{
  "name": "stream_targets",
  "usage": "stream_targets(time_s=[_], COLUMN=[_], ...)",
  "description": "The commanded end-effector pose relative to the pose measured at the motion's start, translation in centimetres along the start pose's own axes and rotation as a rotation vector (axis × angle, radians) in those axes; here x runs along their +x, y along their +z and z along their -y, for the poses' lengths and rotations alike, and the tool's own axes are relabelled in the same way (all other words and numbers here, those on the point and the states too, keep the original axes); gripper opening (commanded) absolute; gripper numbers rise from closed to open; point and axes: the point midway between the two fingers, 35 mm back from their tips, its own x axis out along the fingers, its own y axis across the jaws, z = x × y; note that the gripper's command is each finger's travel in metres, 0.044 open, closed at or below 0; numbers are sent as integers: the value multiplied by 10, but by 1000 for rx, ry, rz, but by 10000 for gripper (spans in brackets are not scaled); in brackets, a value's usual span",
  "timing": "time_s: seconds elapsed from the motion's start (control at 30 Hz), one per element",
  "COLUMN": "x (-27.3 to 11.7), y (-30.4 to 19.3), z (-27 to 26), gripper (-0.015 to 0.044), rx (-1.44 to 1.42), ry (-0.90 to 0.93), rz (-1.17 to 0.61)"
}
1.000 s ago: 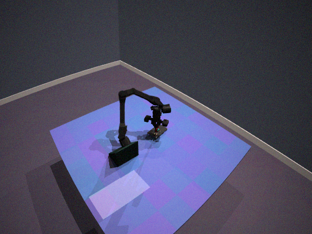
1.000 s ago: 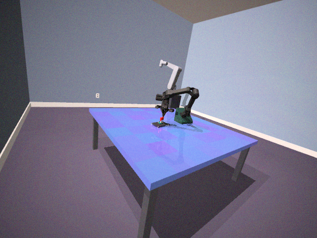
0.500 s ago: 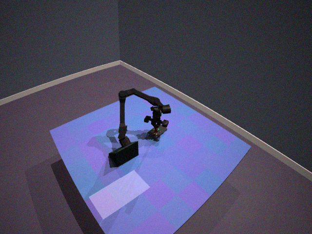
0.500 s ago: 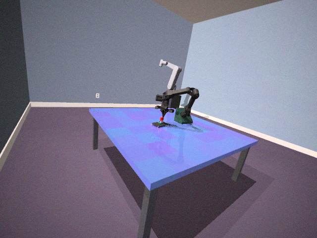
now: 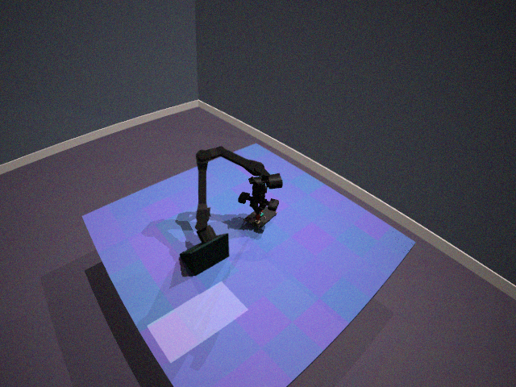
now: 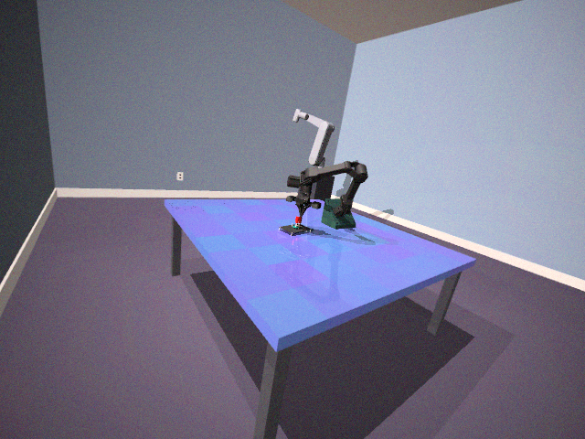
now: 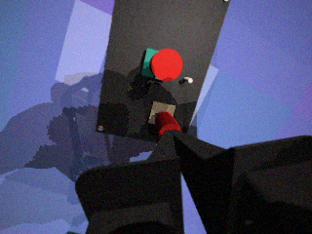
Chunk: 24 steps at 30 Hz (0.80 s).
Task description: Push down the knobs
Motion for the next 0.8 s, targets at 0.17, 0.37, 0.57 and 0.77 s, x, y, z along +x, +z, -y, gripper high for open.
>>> stream_targets(time_s=[0.17, 0.37, 0.57, 0.77], x=[9, 11, 11, 11], y=[2, 2, 2, 2], z=[0, 0, 0, 0], gripper=[0, 0, 0, 0], rx=[-12, -12, -12, -12], ry=[9, 9, 9, 9], rz=[-3, -3, -3, -3])
